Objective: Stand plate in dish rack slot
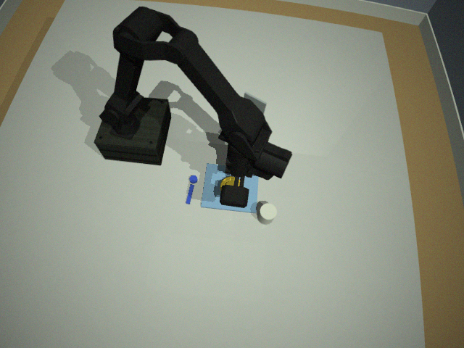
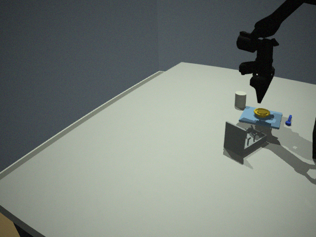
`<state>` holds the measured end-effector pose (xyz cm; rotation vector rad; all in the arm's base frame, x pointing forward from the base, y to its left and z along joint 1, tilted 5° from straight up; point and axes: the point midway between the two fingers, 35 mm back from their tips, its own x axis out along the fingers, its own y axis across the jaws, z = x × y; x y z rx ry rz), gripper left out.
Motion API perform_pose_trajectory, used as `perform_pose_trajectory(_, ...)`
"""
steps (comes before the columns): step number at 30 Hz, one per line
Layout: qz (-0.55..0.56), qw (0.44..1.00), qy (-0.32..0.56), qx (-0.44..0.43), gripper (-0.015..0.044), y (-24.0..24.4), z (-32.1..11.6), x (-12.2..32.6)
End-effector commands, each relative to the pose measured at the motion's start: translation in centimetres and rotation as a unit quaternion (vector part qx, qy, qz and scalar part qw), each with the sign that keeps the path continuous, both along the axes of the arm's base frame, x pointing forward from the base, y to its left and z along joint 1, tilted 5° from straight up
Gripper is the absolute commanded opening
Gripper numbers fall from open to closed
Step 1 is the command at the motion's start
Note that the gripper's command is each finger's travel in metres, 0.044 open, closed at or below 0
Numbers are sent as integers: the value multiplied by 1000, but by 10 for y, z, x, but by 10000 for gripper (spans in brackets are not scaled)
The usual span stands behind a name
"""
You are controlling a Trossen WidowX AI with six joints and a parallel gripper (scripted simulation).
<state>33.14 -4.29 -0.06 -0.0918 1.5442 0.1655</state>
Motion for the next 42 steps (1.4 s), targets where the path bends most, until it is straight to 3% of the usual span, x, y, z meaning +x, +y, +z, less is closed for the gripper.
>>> perform_pose_trajectory(1, 2, 1000, 13, 11, 400, 2, 0, -10)
perform_pose_trajectory(42, 2, 1000, 13, 12, 400, 6, -60, -10)
